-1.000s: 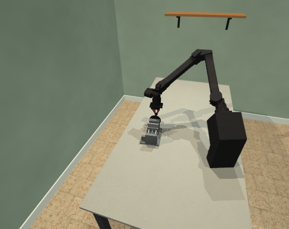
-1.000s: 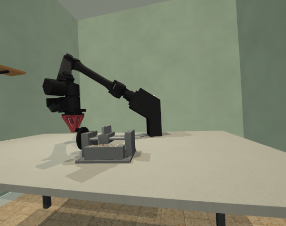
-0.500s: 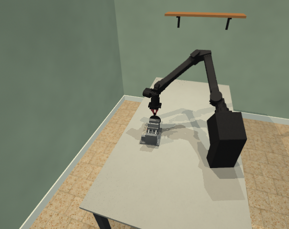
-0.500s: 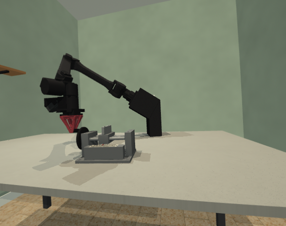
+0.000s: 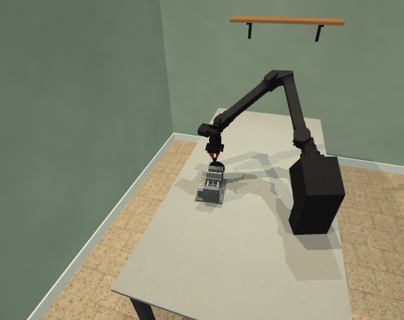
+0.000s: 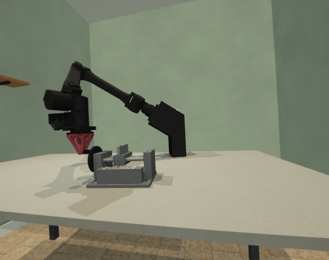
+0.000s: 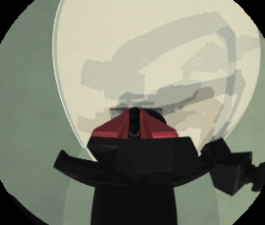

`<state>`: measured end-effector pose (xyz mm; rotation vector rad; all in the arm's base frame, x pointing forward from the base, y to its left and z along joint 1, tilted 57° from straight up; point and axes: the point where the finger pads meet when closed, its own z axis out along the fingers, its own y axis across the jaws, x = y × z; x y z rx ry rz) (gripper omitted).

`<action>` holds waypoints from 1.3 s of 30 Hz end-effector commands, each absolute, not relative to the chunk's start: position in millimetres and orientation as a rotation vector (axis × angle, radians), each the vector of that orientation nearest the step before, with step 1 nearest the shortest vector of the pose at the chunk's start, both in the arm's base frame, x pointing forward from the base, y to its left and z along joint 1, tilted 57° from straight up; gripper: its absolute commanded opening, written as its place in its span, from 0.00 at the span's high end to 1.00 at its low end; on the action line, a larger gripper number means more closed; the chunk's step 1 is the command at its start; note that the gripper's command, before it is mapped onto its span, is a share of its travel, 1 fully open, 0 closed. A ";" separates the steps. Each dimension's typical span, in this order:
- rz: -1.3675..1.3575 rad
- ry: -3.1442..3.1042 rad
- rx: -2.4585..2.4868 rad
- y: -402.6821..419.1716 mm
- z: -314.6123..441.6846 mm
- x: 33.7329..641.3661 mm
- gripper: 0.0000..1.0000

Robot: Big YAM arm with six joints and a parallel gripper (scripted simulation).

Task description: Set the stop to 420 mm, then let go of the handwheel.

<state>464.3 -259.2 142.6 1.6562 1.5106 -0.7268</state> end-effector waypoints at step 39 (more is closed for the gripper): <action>-0.696 1.499 1.642 -288.6 135.3 499.6 0.94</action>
